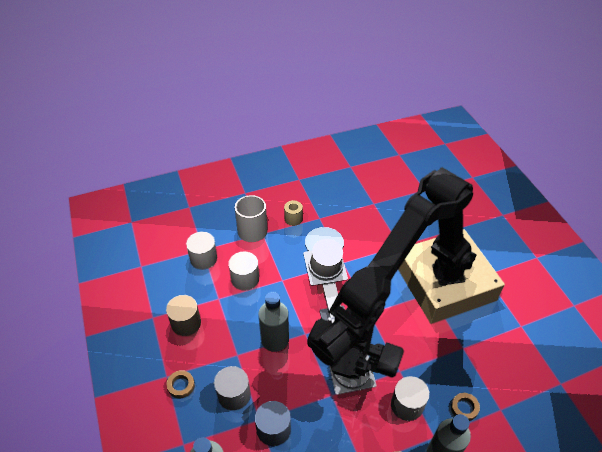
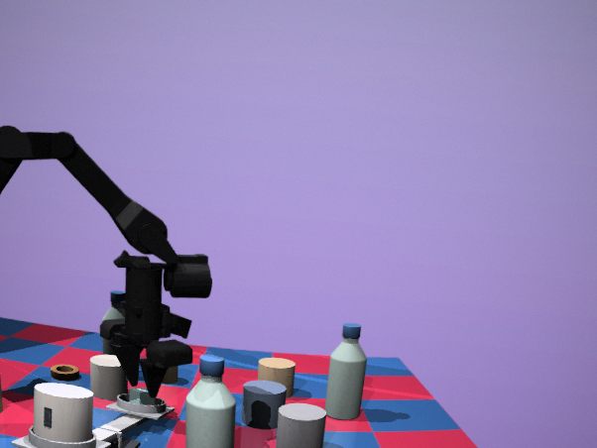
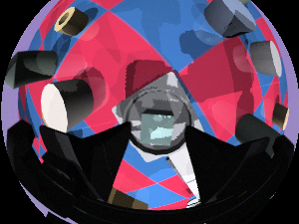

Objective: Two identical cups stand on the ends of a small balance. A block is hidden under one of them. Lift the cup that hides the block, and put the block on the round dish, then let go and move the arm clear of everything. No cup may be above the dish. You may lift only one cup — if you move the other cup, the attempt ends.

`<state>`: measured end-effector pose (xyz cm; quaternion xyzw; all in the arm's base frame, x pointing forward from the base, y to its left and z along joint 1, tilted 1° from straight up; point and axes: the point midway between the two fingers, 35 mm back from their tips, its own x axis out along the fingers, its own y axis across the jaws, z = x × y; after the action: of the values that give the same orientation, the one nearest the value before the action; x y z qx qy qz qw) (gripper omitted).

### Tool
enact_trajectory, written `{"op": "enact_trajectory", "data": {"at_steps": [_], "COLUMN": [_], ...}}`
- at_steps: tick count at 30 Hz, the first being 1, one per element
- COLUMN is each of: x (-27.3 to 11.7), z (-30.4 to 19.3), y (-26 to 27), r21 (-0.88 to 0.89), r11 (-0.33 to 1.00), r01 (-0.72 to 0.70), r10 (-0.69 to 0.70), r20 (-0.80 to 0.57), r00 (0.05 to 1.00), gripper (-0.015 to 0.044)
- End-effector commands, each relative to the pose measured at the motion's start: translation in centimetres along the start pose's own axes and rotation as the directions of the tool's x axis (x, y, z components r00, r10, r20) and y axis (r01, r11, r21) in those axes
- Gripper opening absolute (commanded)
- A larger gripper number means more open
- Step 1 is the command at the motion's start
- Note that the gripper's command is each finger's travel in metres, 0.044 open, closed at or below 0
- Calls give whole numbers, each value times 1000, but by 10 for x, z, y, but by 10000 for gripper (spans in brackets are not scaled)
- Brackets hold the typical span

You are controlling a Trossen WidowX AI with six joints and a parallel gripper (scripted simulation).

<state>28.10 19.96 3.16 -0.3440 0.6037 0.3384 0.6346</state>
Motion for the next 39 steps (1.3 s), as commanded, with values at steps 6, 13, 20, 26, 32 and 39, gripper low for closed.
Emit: {"op": "enact_trajectory", "data": {"at_steps": [6, 13, 20, 26, 32, 39], "x": [16, 19, 19, -4, -46, -77], "z": [-3, -3, -3, 0, 1, -2], "y": [0, 1, 1, -1, -1, 0], "r21": [3, 3, 3, 3, 3, 3], "r11": [1000, 1000, 1000, 1000, 1000, 1000], "r01": [1, 1, 1, 1, 1, 1], "r10": [-1, -1, -1, -1, -1, -1], "r20": [-9, -9, -9, -9, -9, -9], "r00": [1000, 1000, 1000, 1000, 1000, 1000], "gripper": [260, 155, 108, 0, 0, 0]}}
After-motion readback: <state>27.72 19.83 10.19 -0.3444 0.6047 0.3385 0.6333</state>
